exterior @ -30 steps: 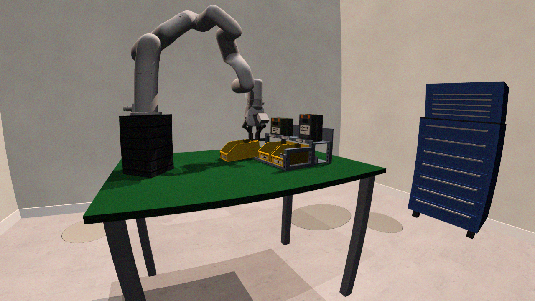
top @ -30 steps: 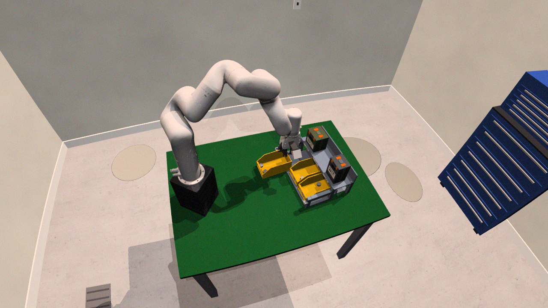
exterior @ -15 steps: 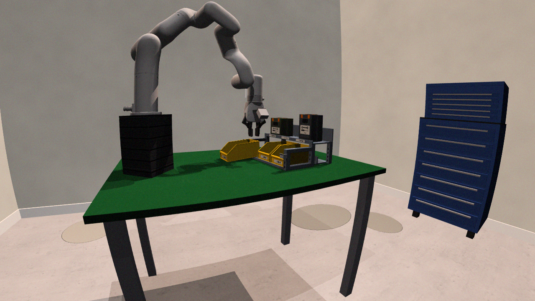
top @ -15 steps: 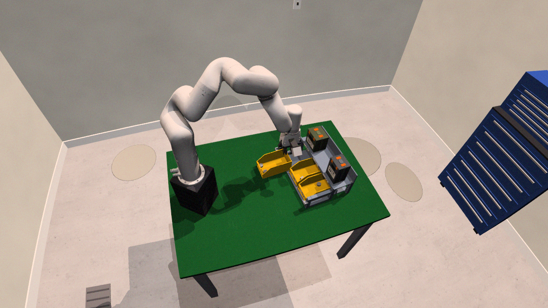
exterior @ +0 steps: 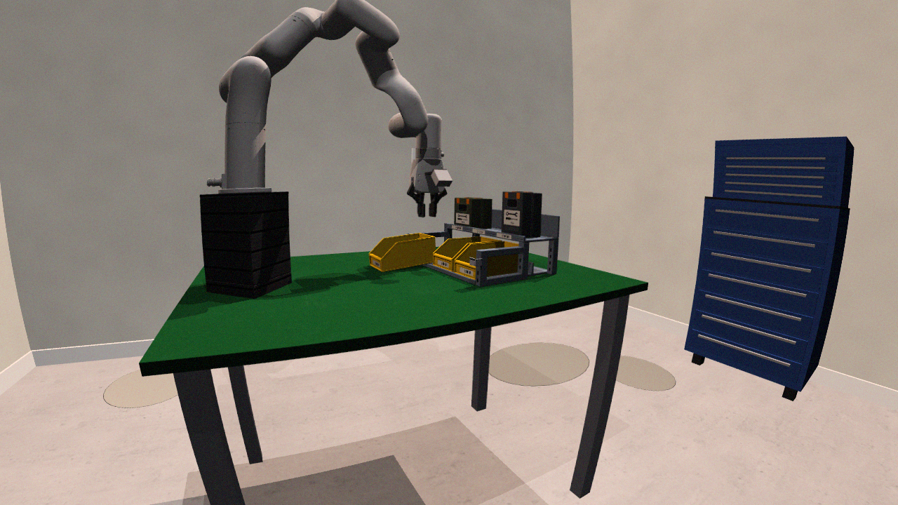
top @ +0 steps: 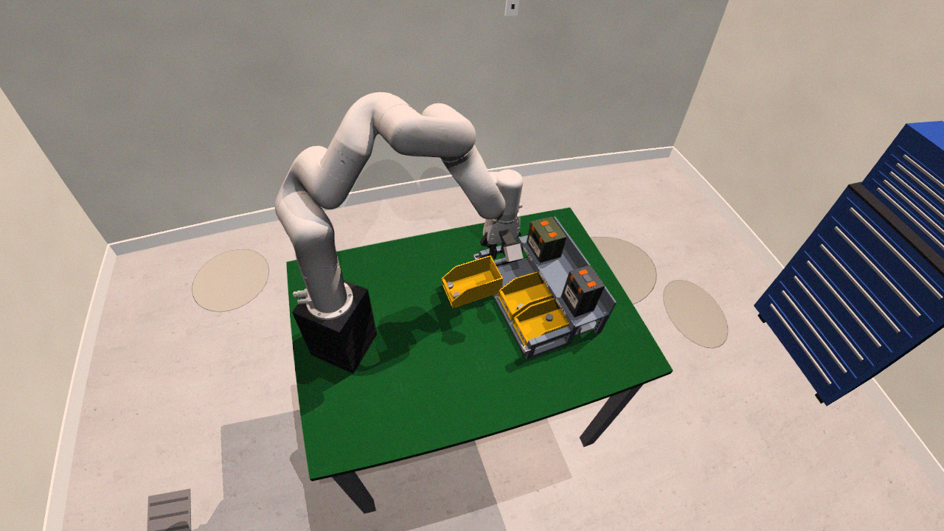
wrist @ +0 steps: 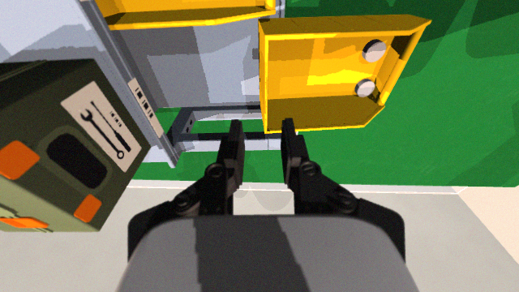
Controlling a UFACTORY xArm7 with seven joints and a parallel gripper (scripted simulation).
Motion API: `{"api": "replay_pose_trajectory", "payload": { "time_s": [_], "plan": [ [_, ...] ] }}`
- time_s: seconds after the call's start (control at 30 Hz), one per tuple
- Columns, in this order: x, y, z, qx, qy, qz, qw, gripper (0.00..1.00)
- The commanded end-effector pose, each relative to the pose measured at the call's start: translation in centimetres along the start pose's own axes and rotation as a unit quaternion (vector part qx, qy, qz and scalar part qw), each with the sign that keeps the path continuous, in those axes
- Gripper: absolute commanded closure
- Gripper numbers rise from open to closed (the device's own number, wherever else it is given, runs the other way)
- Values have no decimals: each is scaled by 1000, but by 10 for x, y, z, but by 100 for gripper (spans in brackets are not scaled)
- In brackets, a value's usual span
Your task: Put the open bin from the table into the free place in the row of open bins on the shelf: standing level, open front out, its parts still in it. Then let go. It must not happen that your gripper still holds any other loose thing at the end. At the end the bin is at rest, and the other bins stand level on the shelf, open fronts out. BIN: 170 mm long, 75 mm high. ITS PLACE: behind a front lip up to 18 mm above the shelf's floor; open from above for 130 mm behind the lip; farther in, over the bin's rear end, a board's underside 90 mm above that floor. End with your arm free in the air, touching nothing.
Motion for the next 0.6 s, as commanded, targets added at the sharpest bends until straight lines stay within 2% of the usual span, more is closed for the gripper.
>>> {"api": "replay_pose_trajectory", "payload": {
  "time_s": [0.0, 0.47, 0.57],
  "plan": [
    [2, -1, 0, 0, 0, 2, 1000, 67],
    [2, -1, 0, 0, 0, 2, 1000, 67],
    [-4, 28, 2, 0, 0, 2, 1000, 67]
  ]
}}
Point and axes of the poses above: the point where the finger pads meet when closed, its own x axis back along the fingers, its own y axis across the jaws, z = x × y, the point moved 6 cm from there along x, back along the fingers, and after that the axes turned 3 degrees about -x, right-handed, at the moved point
